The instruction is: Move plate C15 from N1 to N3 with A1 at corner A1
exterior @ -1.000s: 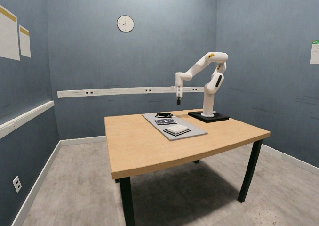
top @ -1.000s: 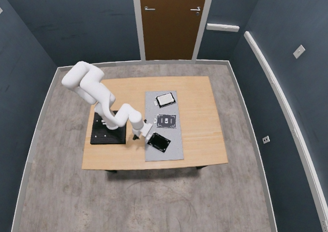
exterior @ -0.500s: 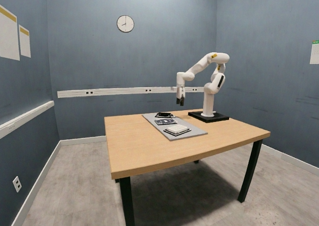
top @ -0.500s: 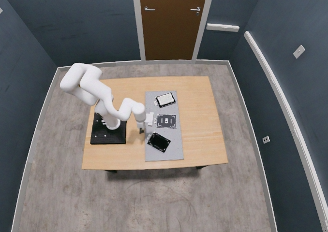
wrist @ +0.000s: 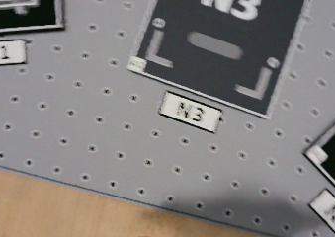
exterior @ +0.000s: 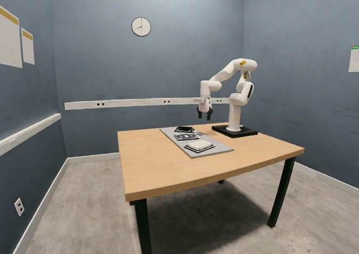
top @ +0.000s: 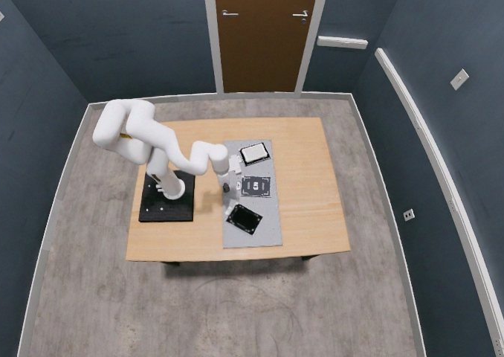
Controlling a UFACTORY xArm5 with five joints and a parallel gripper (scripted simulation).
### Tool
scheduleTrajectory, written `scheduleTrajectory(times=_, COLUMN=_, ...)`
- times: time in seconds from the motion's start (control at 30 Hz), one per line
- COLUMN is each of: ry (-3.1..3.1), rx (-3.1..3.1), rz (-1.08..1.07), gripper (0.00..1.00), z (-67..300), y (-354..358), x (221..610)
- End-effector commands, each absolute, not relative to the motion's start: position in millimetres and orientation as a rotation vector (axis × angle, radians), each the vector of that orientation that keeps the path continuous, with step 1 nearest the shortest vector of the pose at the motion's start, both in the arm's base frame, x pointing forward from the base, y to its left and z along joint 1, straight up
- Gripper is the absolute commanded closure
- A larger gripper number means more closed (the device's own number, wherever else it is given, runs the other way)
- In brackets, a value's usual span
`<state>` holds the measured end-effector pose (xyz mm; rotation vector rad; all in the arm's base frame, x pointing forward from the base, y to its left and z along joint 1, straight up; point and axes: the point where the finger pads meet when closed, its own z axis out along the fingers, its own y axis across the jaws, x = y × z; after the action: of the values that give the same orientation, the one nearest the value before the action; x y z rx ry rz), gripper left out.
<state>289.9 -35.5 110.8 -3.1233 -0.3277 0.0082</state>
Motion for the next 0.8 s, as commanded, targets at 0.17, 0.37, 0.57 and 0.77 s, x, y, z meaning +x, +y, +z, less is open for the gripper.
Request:
scheduleTrajectory(times=0.17, ry=-0.405, rx=-3.117, rz=0.005, gripper=0.00, z=111, y=14, x=312)
scheduleTrajectory(times=0.37, ry=-0.405, rx=-3.117, rz=0.005, gripper=0.00, z=111, y=37, x=321)
scheduleTrajectory(times=0.57, ry=-0.404, rx=-3.116, rz=0.005, gripper=0.00, z=111, y=65, x=332)
scheduleTrajectory(times=0.77, ry=-0.404, rx=-3.116, rz=0.005, gripper=0.00, z=111, y=84, x=339)
